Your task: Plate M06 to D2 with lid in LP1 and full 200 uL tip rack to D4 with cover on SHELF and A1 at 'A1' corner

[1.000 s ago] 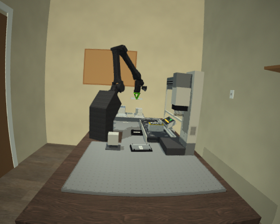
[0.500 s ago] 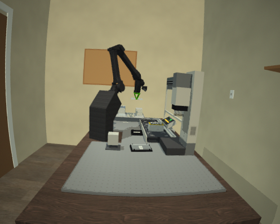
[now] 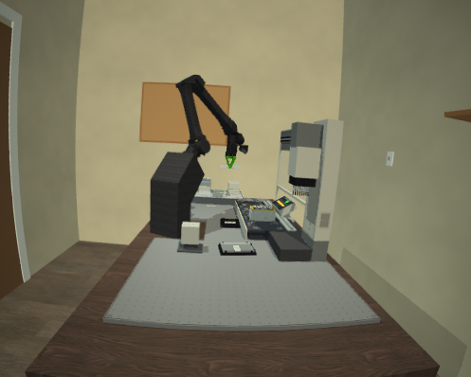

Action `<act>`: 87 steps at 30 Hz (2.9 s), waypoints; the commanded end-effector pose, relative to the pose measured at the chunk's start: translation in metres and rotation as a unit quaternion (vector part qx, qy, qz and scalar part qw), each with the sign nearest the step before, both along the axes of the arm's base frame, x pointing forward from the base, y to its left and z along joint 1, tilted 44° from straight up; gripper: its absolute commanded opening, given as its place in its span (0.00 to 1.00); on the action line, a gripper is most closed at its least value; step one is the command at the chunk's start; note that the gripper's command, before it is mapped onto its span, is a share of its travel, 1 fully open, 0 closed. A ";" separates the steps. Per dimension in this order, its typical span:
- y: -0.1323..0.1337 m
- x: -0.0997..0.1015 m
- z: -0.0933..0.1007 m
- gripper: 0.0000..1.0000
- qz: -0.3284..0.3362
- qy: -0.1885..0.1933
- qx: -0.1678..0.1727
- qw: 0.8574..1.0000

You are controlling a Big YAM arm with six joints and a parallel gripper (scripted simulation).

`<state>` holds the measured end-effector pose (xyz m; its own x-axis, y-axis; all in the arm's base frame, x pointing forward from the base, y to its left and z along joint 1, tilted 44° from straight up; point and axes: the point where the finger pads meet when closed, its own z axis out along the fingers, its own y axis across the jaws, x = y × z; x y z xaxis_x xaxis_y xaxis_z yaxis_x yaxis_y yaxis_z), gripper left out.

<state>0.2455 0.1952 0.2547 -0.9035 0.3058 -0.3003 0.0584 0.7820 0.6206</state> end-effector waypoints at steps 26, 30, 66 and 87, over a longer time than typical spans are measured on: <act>-0.047 -0.003 -0.026 0.00 0.002 -0.017 -0.002 1.000; -0.054 -0.004 -0.032 0.00 0.002 -0.017 -0.002 1.000; -0.084 0.060 -0.008 0.00 0.001 -0.038 -0.002 0.999; -0.100 0.097 0.002 0.00 0.001 -0.030 -0.004 1.000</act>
<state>0.3264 0.1020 0.2315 -0.9032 0.3037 -0.3033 0.0551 0.7827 0.6199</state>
